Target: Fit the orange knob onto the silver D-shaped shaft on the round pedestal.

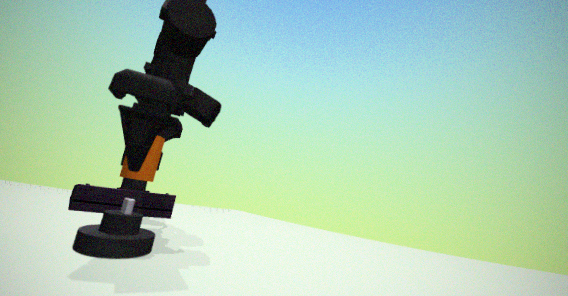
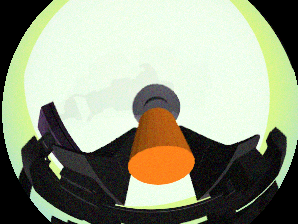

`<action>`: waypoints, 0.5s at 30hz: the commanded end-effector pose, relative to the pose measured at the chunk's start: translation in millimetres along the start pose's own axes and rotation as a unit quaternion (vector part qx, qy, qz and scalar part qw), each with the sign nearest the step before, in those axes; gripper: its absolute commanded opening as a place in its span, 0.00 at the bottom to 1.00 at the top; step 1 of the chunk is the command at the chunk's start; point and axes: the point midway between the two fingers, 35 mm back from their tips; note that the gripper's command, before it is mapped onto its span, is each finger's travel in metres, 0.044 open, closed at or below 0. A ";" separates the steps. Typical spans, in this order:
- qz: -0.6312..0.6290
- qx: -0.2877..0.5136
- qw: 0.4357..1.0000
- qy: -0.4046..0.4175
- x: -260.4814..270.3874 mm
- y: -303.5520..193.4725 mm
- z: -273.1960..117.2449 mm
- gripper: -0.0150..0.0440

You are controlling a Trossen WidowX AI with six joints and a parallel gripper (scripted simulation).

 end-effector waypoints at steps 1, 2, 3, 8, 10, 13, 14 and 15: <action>-0.018 0.001 1.000 -0.002 -1.2 -1.1 0.3 0.25; -0.026 0.001 1.000 -0.002 -1.4 -1.5 0.3 0.25; -0.032 0.001 0.999 -0.002 -1.8 -1.9 0.4 0.25; -0.033 0.001 0.999 -0.002 -2.4 -2.4 6.0 0.25; -0.034 0.001 0.999 -0.002 -2.7 -2.6 11.3 0.25; -0.034 0.002 0.999 -0.002 -3.0 -3.1 21.6 0.25; -0.034 0.002 0.999 -0.002 -3.0 -3.3 24.5 0.25; -0.034 0.002 0.999 -0.002 -3.0 -3.4 26.1 0.25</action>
Point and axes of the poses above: the point midway between the two fingers, 35 mm back from their tips, its own z axis out along the fingers, its own x axis across the jaws, y = z × x, and after that the axes turned 7 degrees about z, right-handed
